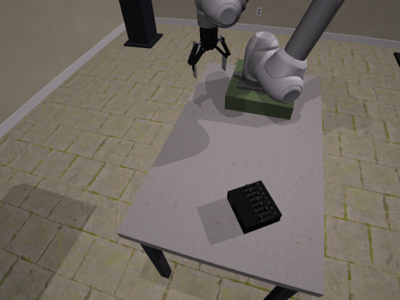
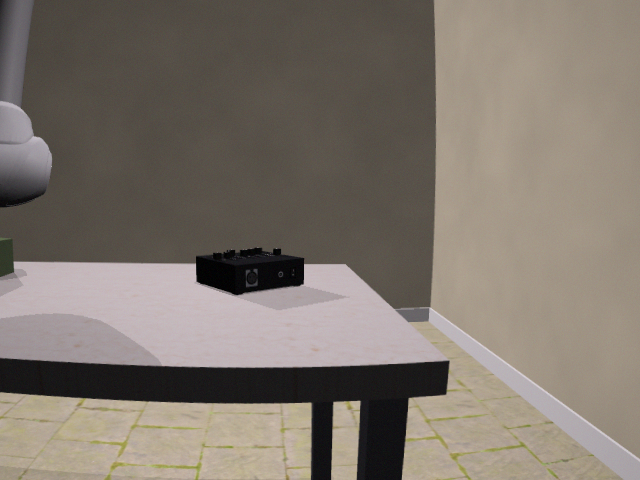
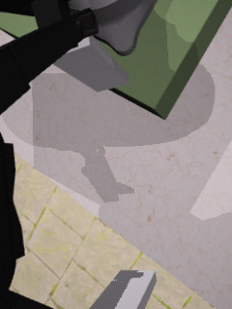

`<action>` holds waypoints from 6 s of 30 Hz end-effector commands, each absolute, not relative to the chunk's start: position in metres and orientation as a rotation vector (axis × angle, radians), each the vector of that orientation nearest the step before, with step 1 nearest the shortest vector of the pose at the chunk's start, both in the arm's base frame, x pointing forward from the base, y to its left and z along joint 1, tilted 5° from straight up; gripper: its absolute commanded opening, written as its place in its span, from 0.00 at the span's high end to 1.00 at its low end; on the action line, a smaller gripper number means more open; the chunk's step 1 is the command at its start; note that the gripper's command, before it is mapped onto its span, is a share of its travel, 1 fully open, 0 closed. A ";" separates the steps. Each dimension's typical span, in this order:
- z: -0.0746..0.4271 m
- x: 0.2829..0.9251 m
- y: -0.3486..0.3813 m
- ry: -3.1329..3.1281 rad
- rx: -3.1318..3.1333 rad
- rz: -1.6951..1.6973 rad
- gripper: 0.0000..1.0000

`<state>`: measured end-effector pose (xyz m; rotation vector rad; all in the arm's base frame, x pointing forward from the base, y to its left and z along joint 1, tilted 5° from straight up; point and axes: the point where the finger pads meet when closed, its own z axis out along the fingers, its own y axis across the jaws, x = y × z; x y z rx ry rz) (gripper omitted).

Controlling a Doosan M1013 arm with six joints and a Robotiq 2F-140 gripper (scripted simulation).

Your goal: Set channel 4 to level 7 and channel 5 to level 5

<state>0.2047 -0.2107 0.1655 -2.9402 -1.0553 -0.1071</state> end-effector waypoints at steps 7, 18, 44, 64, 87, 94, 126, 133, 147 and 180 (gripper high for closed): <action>0.187 0.323 -0.224 -0.810 -3.020 -0.073 0.00; 0.195 0.443 -0.194 -0.594 -3.071 -0.079 0.00; 0.166 0.684 0.028 -0.102 -3.109 -0.106 0.00; 0.153 0.719 0.103 0.004 -3.102 -0.111 0.00; 0.401 0.705 0.130 0.740 -3.019 -0.092 0.00; 0.504 0.671 0.135 0.986 -2.951 -0.090 0.00; 0.593 0.627 0.137 1.202 -2.874 -0.090 0.00; 0.593 0.627 0.137 1.202 -2.874 -0.090 0.00; 0.593 0.627 0.137 1.202 -2.874 -0.090 0.00; 0.424 0.699 0.131 0.741 -3.019 -0.092 0.00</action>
